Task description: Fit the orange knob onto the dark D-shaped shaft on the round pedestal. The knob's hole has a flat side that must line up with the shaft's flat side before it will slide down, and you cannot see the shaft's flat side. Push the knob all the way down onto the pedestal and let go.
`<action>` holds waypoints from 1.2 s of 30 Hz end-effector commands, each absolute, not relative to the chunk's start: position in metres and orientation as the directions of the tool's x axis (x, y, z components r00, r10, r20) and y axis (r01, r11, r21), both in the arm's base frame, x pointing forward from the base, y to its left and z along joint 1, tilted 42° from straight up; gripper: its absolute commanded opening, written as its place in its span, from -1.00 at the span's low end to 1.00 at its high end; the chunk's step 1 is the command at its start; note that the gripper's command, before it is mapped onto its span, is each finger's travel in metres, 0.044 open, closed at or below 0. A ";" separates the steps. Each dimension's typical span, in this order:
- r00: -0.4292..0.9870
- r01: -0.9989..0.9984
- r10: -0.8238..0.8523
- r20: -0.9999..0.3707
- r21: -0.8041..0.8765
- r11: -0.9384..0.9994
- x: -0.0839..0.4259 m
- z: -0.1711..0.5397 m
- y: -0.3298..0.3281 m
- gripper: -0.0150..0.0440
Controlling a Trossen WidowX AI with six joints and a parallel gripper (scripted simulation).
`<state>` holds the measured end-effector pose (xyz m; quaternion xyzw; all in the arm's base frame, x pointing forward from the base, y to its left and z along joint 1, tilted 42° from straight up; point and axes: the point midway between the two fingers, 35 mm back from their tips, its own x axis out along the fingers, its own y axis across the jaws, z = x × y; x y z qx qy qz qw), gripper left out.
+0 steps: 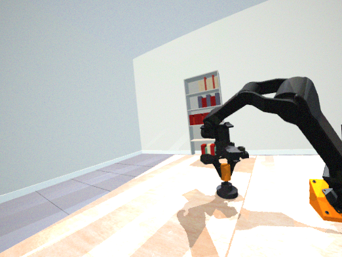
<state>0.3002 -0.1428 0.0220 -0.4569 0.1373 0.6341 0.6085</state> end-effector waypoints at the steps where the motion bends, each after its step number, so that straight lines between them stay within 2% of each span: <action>1: 0.162 -0.894 0.643 -0.749 -0.388 -0.226 0.299 0.021 -0.144 -0.49; 20: 0.162 -0.894 0.643 -0.749 -0.388 -0.226 0.300 0.023 -0.144 -0.49; 27: 0.162 -0.793 0.643 -0.749 -0.486 -0.366 0.301 0.023 -0.144 -0.49; 36: 0.162 -0.787 0.643 -0.749 -0.491 -0.373 0.299 0.021 -0.143 -0.49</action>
